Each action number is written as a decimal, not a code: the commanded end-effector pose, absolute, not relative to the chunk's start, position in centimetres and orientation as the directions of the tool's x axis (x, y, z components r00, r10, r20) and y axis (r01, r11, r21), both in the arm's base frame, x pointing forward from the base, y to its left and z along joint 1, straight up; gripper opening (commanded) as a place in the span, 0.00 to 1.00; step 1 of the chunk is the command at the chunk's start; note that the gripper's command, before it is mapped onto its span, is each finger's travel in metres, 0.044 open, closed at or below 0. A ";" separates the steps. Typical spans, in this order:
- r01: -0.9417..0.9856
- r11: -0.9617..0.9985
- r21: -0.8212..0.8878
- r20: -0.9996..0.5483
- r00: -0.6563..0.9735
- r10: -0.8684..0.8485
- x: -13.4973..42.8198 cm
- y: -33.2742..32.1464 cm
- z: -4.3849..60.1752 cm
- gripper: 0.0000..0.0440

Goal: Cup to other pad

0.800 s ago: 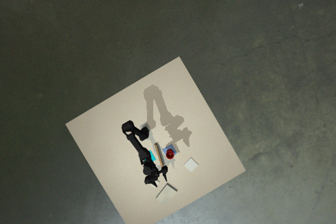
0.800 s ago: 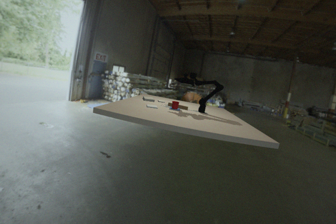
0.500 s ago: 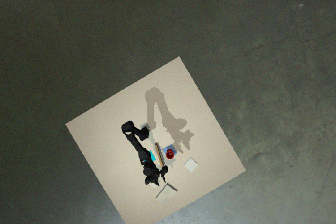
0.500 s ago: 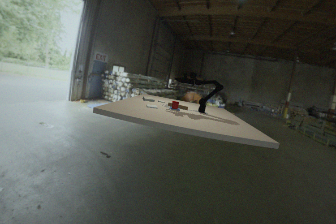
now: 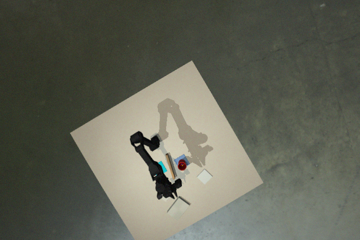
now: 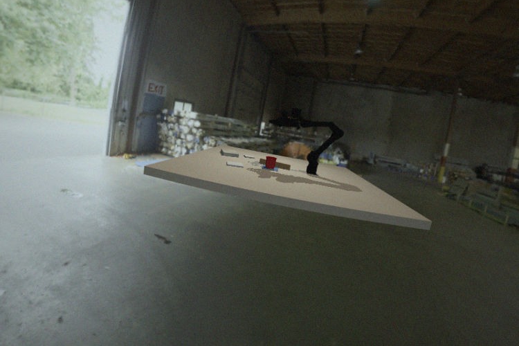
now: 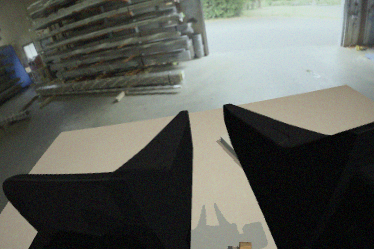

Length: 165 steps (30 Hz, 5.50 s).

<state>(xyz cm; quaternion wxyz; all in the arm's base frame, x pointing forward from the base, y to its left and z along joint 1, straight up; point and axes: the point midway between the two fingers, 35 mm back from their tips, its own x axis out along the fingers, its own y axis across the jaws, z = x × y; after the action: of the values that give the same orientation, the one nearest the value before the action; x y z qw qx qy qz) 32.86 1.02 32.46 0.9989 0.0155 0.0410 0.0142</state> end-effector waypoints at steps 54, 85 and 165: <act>0.246 0.846 0.473 -0.694 0.696 0.186 34.6 8.4 30.3 0.28; 0.546 0.809 0.219 -0.958 0.279 0.071 32.3 9.0 22.9 0.32; 0.538 0.831 -0.140 -0.990 -0.081 -0.115 28.8 7.2 7.6 0.00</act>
<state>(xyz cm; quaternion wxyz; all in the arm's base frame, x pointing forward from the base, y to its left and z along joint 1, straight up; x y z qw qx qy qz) 28.78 7.49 6.96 0.6563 0.1503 0.6970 -0.2468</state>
